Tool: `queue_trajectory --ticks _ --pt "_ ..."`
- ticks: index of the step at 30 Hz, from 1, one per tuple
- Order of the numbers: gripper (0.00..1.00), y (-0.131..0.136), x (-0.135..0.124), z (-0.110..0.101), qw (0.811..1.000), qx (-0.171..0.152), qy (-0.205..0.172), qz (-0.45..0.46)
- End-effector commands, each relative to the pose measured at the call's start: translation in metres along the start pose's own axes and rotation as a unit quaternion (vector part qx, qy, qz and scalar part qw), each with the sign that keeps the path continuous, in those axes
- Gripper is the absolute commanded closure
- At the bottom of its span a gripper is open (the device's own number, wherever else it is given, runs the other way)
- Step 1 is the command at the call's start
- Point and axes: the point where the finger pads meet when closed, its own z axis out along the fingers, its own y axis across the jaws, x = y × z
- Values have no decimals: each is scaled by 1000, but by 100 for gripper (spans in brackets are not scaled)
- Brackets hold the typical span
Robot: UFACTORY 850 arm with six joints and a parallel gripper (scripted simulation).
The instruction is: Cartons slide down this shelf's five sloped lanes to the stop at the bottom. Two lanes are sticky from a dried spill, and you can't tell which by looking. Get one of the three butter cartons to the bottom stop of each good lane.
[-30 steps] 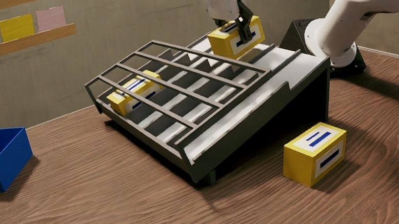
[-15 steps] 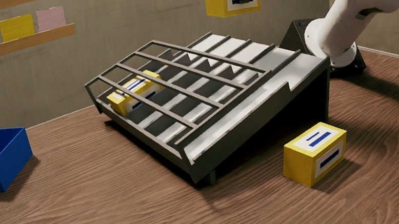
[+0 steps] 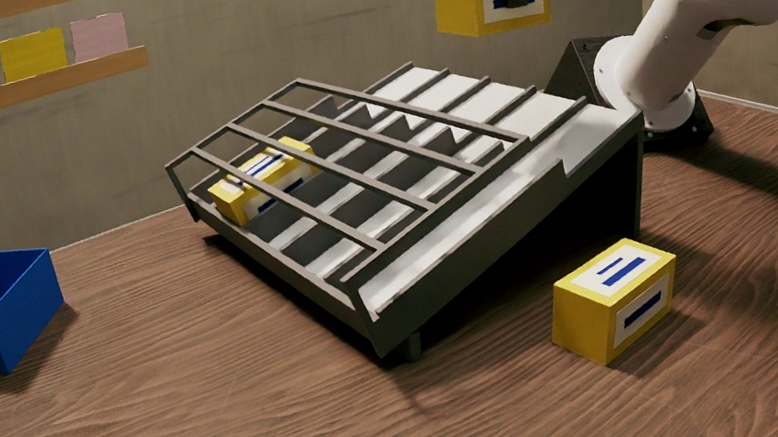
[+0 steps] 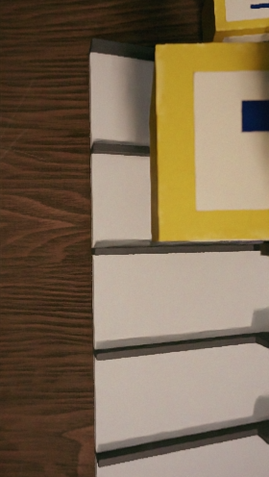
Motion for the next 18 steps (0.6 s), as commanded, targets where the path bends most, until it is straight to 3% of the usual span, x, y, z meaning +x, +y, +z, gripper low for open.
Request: queue_trajectory --ticks 1,2,3,18 --pt "100 3 -1 -1 1000 1 0 0" --pt "100 3 -1 -1 1000 1 0 0" --pt "100 3 -1 14 1000 0 0 0" --pt "100 3 -1 14 1000 0 0 0"
